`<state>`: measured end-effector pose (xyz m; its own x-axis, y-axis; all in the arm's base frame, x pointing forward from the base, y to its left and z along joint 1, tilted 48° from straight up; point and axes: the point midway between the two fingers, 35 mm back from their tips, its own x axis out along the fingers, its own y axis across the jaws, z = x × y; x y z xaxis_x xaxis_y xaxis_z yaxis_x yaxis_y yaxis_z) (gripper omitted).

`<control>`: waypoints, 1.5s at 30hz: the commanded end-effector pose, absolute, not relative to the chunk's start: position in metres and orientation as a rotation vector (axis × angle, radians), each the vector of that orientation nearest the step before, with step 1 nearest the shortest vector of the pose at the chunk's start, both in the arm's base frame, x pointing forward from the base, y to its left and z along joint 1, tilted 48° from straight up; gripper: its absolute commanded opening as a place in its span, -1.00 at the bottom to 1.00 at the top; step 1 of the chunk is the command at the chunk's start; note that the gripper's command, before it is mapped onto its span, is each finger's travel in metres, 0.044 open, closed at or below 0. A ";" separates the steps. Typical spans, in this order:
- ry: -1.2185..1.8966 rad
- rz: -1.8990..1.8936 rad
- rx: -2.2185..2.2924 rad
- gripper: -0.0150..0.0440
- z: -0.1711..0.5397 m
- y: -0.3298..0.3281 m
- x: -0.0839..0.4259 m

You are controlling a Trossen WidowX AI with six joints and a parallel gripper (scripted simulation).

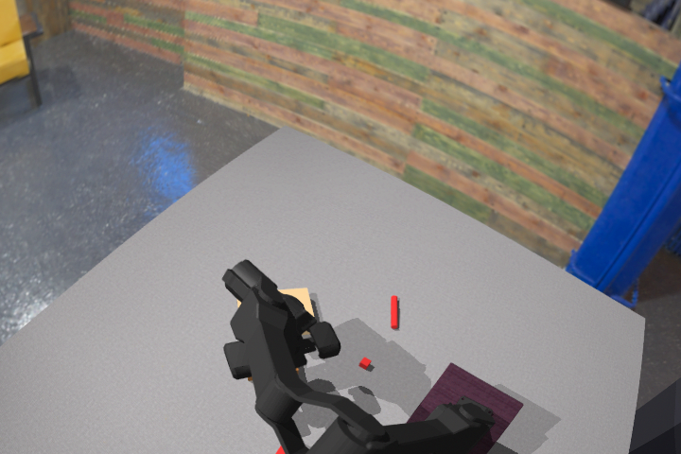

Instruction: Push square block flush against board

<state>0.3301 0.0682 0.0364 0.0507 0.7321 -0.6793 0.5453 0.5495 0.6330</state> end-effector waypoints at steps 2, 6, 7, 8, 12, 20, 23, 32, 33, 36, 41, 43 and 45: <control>1.655 0.075 1.231 -0.49 0.048 0.078 0.329; 1.657 0.070 1.236 -0.49 0.048 0.078 0.328; 1.657 0.070 1.236 -0.49 0.048 0.078 0.328; 1.657 0.070 1.236 -0.49 0.048 0.078 0.328; 1.656 0.071 1.237 -0.49 0.019 0.110 0.331; 1.657 0.072 1.238 -0.49 0.011 0.118 0.332; 1.657 0.072 1.238 -0.49 0.010 0.117 0.334; 1.656 0.071 1.237 -0.49 0.005 0.111 0.345; 1.656 0.071 1.237 -0.49 0.004 0.111 0.346; 1.656 0.071 1.237 -0.49 0.002 0.109 0.349; 1.656 0.071 1.236 -0.49 0.003 0.109 0.348; 1.656 0.071 1.236 -0.49 0.004 0.111 0.346; 1.656 0.071 1.236 -0.49 0.006 0.113 0.344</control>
<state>0.3467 0.1106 0.0036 0.0492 0.7390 -0.6719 0.6779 0.4694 0.5658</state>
